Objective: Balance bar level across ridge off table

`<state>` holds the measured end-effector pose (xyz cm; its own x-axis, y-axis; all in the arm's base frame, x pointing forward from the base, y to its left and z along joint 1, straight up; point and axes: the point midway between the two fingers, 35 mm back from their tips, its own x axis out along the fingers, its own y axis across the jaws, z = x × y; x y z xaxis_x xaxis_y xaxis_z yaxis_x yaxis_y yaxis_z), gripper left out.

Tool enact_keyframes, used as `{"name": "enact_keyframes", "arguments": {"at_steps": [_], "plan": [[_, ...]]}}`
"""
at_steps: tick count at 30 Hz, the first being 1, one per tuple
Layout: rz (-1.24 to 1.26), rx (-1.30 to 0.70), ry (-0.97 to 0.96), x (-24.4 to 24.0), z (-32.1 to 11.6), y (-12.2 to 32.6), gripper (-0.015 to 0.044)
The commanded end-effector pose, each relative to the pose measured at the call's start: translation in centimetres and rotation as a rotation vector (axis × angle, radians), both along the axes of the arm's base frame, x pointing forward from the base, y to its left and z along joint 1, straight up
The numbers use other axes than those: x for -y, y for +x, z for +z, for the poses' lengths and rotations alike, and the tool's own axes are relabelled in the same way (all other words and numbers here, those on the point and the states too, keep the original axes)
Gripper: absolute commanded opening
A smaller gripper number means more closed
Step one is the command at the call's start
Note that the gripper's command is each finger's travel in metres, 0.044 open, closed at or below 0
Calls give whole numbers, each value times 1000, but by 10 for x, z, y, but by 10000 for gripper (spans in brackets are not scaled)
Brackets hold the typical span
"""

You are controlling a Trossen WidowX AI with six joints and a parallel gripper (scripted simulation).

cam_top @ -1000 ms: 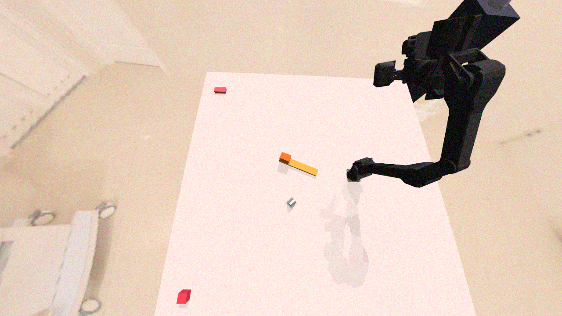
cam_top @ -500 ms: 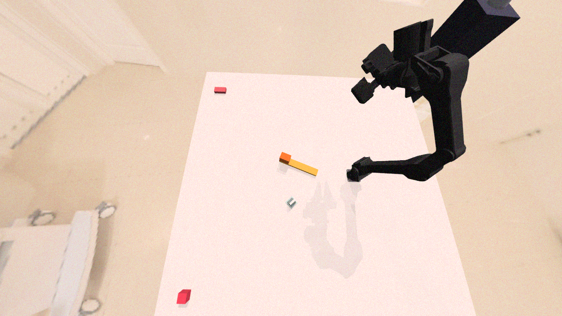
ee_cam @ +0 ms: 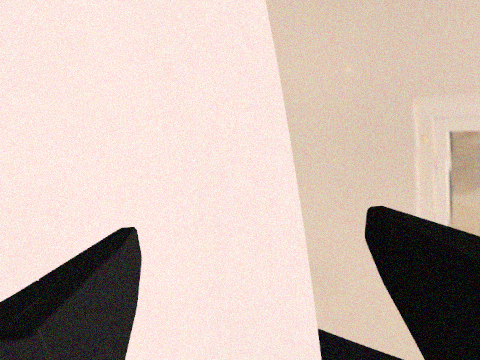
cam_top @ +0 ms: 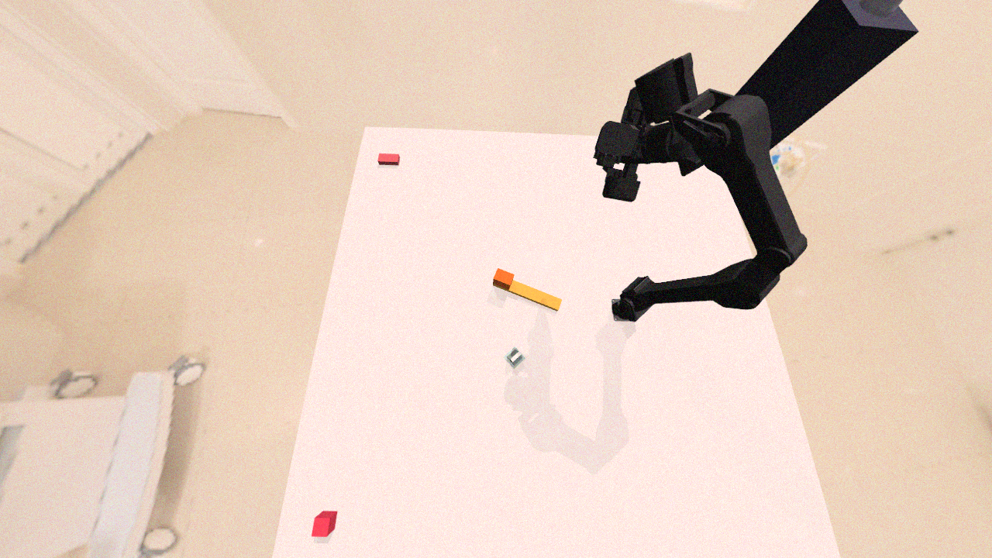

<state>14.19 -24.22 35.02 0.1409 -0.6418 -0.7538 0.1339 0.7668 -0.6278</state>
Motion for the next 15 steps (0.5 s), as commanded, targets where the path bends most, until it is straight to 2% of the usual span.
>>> {"name": "enact_keyframes", "arguments": {"at_steps": [1,15], "plan": [[164,-96,23,-5,-14,18,315],[688,-377,61,-32,-54,66,315]]}}
